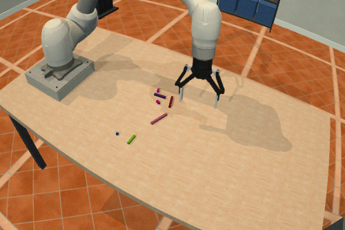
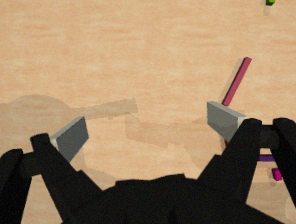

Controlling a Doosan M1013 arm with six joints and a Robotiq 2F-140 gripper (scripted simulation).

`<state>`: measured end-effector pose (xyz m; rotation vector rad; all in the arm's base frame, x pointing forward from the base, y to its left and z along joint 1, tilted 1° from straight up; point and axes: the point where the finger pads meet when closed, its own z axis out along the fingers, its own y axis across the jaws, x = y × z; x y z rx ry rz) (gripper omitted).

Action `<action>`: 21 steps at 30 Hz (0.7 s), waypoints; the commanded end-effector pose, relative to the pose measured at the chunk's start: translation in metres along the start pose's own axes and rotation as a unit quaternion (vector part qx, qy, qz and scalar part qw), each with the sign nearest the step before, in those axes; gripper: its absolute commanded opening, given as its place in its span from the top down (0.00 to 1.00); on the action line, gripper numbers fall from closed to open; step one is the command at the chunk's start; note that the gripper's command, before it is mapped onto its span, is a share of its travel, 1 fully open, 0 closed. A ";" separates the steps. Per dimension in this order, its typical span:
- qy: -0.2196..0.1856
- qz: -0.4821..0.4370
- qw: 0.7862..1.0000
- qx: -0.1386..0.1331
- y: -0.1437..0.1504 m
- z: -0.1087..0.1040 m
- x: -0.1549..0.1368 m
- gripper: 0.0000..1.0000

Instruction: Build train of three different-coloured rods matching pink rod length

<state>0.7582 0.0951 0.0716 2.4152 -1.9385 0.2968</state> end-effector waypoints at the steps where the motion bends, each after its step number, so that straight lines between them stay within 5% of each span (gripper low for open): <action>1: -0.018 0.018 1.000 -0.006 0.032 0.003 -0.028 0.00; 4: -0.022 0.022 0.999 -0.008 0.040 0.004 -0.035 0.00; 18: -0.077 0.091 0.992 -0.047 0.173 0.014 -0.124 0.00; 21: -0.079 0.094 0.991 -0.049 0.179 0.014 -0.127 0.00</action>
